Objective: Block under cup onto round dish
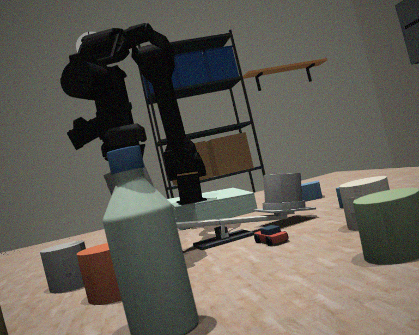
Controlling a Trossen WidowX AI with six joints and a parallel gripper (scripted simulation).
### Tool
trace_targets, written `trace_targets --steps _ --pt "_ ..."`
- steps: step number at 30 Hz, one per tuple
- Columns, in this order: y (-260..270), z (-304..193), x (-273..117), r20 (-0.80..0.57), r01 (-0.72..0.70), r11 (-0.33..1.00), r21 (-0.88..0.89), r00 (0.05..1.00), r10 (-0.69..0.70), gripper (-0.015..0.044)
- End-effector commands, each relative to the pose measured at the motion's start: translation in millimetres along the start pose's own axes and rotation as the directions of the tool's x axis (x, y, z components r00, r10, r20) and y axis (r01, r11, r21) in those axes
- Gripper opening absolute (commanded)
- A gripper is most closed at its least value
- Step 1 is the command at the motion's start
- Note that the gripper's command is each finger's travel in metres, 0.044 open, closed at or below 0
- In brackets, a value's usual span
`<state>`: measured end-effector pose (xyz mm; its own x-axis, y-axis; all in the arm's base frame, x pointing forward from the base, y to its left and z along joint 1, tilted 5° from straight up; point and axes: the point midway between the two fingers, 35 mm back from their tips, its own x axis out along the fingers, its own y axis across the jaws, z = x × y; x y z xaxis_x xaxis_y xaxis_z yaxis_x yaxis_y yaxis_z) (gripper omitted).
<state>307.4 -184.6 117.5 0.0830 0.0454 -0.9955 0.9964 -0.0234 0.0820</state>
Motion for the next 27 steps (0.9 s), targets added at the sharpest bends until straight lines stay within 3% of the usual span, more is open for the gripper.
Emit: trace_targets --steps 1,27 --pt "0.0 0.8 -5.8 0.005 -0.001 1.0 -0.003 1.0 0.001 0.0" --pt "-3.6 -1.6 -39.5 0.005 -0.001 1.0 -0.003 1.0 0.001 0.0"
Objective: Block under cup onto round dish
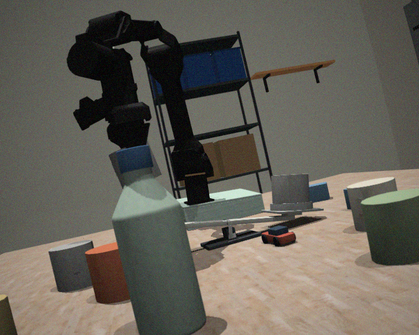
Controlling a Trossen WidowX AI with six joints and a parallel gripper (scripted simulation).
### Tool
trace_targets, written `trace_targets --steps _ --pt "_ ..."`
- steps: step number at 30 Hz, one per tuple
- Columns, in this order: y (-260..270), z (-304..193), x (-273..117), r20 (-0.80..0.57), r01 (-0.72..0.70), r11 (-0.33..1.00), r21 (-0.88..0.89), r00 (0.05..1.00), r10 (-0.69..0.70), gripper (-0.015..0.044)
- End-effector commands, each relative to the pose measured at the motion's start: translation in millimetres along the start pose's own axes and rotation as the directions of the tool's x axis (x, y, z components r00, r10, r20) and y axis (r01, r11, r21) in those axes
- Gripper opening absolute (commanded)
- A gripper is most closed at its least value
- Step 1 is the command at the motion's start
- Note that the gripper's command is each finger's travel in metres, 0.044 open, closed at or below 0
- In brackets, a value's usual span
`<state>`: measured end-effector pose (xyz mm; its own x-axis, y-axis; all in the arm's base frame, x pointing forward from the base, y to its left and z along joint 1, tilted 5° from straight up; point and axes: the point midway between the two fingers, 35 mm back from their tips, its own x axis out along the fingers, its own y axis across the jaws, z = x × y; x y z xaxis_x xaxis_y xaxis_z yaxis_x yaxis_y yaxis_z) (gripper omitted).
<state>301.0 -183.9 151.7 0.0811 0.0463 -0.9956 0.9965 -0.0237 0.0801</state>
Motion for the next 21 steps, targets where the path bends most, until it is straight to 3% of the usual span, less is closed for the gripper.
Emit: trace_targets --steps 1,21 --pt "-0.3 0.4 -6.2 0.006 -0.003 1.0 -0.003 1.0 0.003 0.0" --pt "-2.1 -1.4 -13.0 0.0 0.0 1.0 0.0 1.0 0.0 0.0"
